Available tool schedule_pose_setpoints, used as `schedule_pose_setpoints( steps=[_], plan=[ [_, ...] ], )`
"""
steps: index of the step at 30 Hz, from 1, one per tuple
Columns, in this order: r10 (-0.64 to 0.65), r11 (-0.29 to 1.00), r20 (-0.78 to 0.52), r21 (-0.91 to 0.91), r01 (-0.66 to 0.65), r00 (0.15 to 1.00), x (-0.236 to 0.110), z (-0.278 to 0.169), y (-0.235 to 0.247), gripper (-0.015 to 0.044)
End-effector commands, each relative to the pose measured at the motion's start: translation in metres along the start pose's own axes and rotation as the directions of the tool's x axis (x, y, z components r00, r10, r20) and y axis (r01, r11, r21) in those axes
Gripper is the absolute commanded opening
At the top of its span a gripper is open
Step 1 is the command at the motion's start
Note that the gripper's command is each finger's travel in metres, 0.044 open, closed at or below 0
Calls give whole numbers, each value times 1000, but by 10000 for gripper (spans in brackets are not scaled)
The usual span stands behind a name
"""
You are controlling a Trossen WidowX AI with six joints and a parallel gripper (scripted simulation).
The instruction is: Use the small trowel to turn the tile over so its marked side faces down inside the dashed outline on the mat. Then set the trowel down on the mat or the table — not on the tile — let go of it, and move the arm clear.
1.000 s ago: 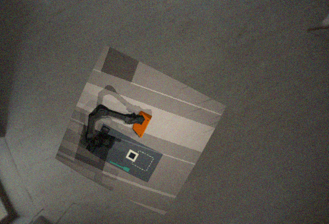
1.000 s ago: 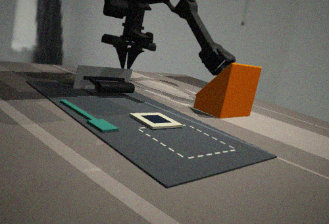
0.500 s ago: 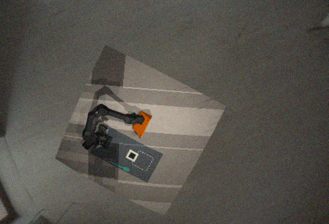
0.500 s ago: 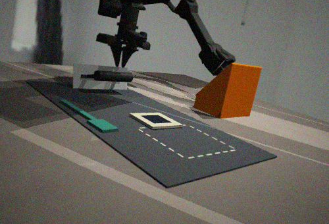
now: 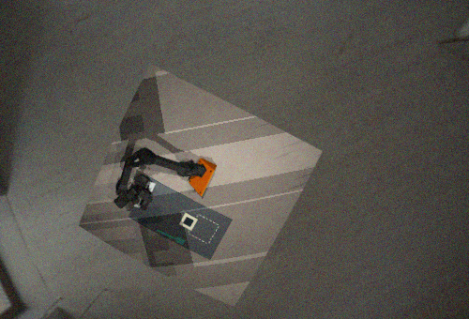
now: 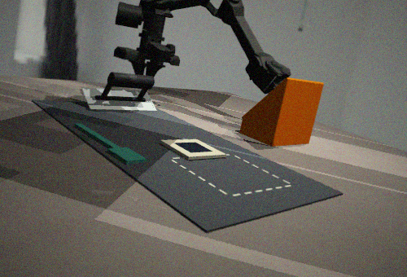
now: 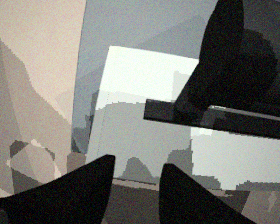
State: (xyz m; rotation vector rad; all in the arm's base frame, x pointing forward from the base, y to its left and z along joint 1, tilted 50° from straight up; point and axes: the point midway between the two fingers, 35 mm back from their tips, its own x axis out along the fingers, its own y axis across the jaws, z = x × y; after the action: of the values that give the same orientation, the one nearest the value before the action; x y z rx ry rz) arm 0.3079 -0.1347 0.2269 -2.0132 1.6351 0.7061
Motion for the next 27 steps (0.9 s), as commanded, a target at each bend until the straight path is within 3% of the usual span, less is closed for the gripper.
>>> schedule_pose_setpoints(
  steps=[1,8,22,27],
  plan=[
    [-10,1000,-4,-2,10,1000,-4,3,-2,100],
    [-6,1000,3,-6,6,1000,-30,6,0,100],
    [-3,1000,1,-15,3,1000,-29,7,1,100],
    [-3,1000,1,-15,3,1000,-29,7,1,67]
  ],
)
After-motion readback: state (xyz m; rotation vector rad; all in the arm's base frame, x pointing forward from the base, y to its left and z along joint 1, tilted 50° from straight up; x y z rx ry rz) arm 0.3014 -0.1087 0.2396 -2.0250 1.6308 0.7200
